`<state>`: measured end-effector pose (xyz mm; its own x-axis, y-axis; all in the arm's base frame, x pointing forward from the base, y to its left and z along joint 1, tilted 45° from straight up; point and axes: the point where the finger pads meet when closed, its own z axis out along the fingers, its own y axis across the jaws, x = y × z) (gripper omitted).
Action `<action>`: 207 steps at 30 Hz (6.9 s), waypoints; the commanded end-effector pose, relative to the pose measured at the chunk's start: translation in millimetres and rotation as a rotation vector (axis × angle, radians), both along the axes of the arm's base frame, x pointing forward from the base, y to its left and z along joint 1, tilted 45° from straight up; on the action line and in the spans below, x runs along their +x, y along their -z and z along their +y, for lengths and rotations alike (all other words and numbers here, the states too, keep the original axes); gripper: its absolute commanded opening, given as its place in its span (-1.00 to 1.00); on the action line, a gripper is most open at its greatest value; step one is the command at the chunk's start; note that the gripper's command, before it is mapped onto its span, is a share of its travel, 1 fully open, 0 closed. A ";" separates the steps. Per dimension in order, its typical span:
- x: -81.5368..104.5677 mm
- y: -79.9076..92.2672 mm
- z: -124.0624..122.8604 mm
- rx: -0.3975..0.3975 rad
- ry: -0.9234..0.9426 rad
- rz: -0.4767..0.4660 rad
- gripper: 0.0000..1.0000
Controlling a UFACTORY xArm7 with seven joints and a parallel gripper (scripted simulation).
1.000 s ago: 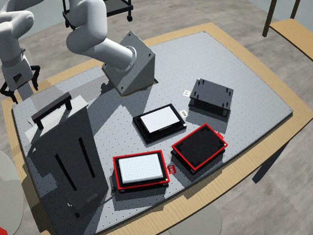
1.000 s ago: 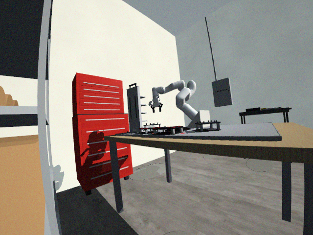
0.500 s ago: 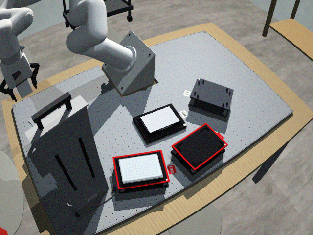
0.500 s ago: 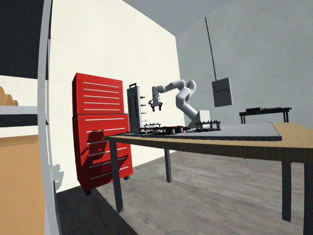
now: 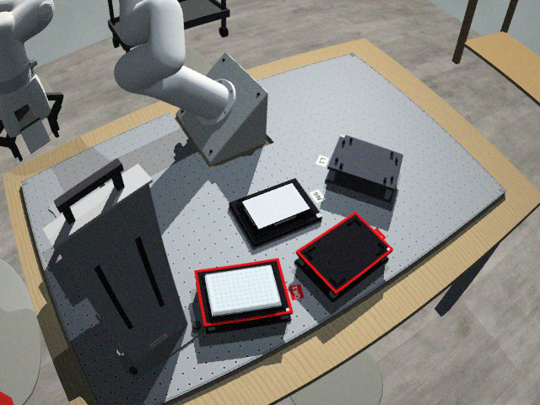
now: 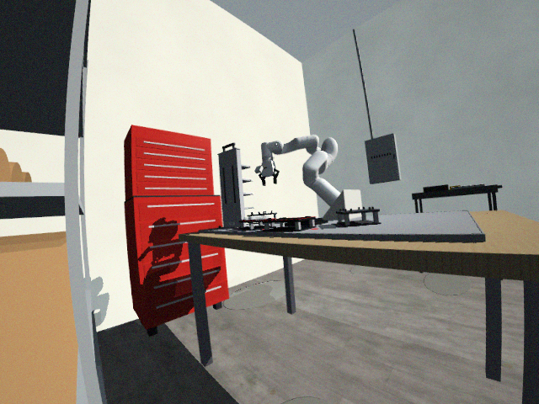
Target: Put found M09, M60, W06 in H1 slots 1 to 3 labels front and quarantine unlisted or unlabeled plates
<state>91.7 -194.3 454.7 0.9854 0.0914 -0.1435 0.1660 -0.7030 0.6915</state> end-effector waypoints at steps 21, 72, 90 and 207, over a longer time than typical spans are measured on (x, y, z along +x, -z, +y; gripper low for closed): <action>3.0 -54.8 54.1 -0.002 0.000 -0.001 1.00; 8.7 -160.7 159.9 -0.002 0.000 -0.001 1.00; 18.1 -174.2 181.1 0.001 -0.048 0.046 1.00; 237.8 119.8 464.6 0.049 -0.919 0.912 1.00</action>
<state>329.0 267.3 336.0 0.1056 0.7012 -0.7051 0.9937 -0.1014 0.0481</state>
